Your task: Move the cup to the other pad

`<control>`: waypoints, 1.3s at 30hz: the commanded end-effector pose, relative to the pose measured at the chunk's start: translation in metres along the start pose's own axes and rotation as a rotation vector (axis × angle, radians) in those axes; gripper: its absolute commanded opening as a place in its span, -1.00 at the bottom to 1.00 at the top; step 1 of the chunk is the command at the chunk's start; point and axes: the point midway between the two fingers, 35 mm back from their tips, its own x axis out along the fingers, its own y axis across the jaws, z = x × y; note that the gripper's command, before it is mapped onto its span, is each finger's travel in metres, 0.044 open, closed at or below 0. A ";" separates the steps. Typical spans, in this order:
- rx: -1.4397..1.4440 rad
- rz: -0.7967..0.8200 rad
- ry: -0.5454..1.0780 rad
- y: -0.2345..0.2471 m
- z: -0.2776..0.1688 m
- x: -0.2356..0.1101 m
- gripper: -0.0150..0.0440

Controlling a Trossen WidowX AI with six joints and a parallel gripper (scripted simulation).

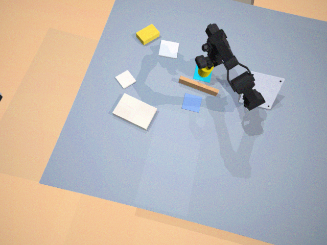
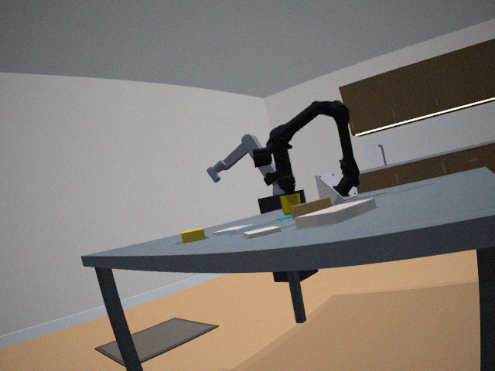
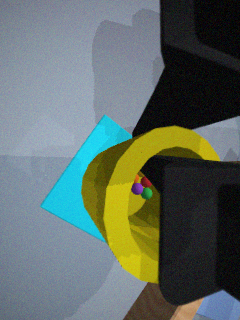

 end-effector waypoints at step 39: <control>0.006 0.001 0.004 0.000 0.001 -0.027 0.01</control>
